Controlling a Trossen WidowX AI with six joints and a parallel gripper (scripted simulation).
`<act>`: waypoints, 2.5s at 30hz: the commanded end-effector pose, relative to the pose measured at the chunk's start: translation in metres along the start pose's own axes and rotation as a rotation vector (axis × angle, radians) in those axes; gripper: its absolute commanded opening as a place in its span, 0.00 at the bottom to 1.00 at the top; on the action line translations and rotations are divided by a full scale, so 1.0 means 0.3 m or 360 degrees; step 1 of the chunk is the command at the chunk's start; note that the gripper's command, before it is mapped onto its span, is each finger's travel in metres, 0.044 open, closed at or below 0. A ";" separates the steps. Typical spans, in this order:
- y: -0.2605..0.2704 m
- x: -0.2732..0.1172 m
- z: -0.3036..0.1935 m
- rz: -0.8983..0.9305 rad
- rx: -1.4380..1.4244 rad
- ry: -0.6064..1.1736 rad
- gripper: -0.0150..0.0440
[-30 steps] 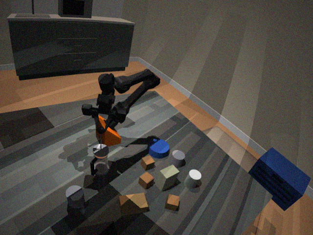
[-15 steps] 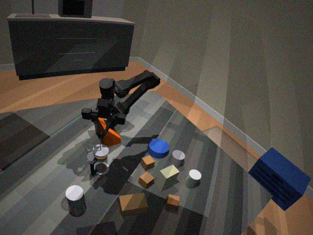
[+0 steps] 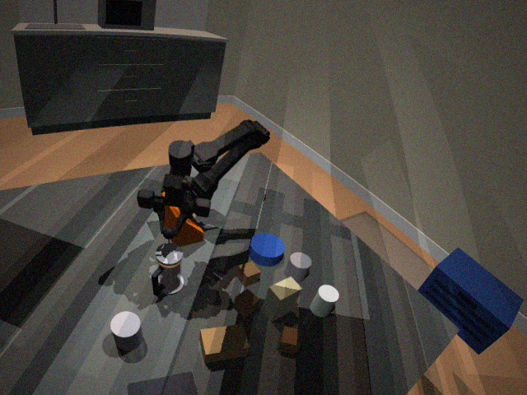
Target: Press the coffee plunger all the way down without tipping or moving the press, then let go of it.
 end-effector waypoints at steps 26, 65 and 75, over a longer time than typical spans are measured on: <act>-0.002 0.104 -0.111 -0.0001 0.0058 0.0082 0.47; -0.008 0.108 -0.089 -0.0007 0.0032 0.0054 0.47; -0.008 0.108 -0.089 -0.0007 0.0032 0.0054 0.78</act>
Point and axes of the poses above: the point midway between the two fingers, 35 mm back from their tips, its own x axis out along the fingers, its own y axis across the jaws, z = x × y, the point moved 10 cm from there along -x, back along the fingers, and after that the axes turned 4 degrees about x, right-handed, at the moved point
